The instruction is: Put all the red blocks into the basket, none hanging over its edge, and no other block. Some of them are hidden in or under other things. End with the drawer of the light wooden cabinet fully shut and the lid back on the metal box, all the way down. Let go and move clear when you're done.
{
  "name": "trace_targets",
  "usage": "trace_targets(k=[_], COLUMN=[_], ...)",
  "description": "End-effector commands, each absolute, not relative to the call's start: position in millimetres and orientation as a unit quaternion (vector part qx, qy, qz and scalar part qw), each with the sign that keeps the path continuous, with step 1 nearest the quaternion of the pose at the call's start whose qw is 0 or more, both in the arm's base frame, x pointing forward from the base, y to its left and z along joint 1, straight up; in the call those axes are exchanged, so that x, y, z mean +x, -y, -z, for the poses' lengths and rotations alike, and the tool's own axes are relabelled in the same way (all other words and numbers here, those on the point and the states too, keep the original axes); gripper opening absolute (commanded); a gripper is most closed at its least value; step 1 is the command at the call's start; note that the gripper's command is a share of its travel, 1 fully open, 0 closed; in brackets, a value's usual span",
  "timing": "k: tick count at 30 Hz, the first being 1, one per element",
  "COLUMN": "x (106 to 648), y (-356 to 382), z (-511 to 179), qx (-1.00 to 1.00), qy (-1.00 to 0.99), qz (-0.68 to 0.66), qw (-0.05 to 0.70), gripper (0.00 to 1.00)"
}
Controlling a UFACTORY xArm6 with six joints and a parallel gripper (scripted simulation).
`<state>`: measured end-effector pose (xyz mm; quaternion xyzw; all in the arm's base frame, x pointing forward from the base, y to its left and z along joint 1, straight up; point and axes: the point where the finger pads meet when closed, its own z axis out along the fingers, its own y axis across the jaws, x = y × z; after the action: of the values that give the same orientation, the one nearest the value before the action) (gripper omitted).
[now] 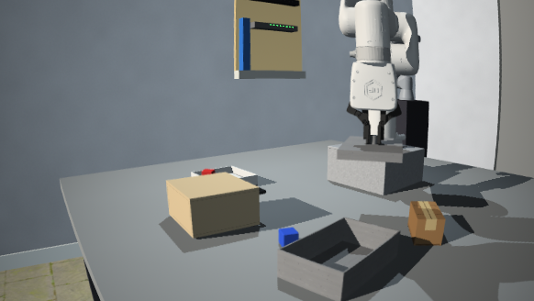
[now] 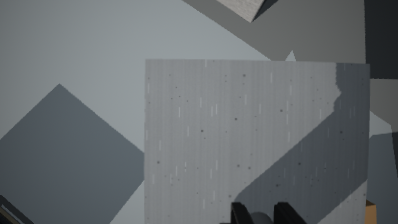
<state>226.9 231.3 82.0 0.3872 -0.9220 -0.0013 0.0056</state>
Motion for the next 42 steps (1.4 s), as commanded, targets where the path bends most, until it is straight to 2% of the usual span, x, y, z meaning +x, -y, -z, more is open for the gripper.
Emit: trace_targets(k=[1,10,25,42], x=[228,251,415,417], y=[-232,-254,-395,-397], z=[-84,-92,-83,-82], qx=[0.387,0.365,0.188,0.186], qy=[0.922,0.931,0.982,0.982], qz=[0.002,0.002,0.001,0.001], qw=[0.004,0.004,0.004,0.004], gripper=[0.0,0.0,0.0,0.0])
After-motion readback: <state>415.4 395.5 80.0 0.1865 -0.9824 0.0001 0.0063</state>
